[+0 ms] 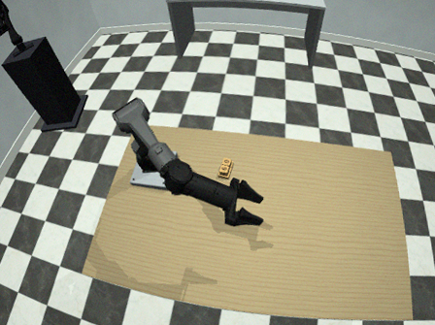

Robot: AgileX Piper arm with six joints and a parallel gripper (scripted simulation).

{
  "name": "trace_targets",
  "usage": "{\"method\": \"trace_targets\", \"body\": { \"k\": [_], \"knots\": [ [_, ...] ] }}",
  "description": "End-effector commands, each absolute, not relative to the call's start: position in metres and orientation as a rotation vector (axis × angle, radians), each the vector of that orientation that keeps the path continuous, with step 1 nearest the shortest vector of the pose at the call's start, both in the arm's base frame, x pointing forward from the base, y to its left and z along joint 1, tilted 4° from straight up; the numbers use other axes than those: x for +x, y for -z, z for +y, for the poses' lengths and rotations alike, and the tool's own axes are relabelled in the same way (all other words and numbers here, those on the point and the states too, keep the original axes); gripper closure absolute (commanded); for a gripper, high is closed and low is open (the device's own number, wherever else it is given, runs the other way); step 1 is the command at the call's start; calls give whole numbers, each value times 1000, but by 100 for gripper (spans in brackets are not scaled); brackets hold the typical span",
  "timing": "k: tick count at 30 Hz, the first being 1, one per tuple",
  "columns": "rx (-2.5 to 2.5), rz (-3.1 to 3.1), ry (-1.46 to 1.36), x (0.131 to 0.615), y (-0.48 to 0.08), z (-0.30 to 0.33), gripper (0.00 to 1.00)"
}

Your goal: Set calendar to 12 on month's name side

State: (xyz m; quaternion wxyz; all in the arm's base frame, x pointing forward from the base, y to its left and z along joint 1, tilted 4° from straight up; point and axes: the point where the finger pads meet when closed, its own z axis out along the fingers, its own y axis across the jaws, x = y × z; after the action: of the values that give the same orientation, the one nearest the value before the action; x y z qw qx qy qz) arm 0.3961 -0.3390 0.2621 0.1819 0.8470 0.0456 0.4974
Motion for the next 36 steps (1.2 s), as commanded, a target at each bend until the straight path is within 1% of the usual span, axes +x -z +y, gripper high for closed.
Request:
{"method": "trace_targets", "body": {
  "k": [1,20,23,26,27,28,29,30,32,35,36],
  "knots": [
    [2389,129,-1405,396,-263,-339,0],
    [2407,154,-1398,398,-259,-332,0],
    [2482,290,-1354,409,-243,-299,0],
    [2618,571,-1230,418,-208,-235,0],
    [2619,572,-1229,418,-208,-234,0],
    [2666,695,-1162,418,-194,-208,0],
    [2704,809,-1092,415,-181,-185,0],
    [2710,827,-1080,414,-179,-182,0],
    [2763,1059,-910,401,-155,-139,0],
    [2769,1104,-873,397,-150,-131,0],
    [2780,1239,-752,385,-137,-110,0]
  ]
}}
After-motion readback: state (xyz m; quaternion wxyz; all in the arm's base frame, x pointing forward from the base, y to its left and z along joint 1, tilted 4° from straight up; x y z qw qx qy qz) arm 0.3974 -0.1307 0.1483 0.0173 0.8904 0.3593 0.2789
